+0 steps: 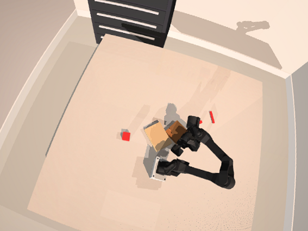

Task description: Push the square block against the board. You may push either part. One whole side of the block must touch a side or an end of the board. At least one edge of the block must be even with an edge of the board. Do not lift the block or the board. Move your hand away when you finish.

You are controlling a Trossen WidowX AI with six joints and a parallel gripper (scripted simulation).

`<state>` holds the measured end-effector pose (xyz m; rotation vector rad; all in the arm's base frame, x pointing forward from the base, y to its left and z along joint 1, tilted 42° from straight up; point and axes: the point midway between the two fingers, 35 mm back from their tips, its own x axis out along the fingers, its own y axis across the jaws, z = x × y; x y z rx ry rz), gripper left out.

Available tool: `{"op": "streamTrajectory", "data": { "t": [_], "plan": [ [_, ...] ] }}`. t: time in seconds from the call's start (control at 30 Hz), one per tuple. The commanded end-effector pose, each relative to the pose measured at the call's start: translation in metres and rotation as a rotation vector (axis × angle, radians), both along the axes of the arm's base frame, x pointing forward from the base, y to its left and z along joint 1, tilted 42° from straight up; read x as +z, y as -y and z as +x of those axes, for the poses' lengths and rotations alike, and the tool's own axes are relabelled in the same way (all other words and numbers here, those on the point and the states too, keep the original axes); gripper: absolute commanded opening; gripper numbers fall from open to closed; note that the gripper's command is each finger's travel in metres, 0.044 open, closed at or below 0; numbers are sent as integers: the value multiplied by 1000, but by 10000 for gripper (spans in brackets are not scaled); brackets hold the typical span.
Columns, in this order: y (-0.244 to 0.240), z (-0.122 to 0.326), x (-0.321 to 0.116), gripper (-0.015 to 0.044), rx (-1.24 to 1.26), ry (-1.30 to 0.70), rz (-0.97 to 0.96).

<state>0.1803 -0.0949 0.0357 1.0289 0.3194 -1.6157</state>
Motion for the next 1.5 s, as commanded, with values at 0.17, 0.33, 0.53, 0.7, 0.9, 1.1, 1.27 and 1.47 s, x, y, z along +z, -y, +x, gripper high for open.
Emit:
{"op": "streamTrajectory", "data": {
  "t": [0.17, 0.33, 0.53, 0.7, 0.9, 1.1, 1.27, 1.47],
  "plan": [
    [-4, 3, -5, 0, -3, -8, 4],
    [-6, 5, -7, 0, -3, -8, 4],
    [-8, 7, -9, 0, -3, -8, 4],
    [-10, 9, -10, 0, -3, -8, 4],
    [-13, 12, -12, 0, -3, -8, 4],
    [-15, 14, -14, 0, -3, -8, 4],
    [-17, 16, -16, 0, -3, -8, 4],
    [-16, 16, -15, 0, -3, -8, 4]
  ]
}}
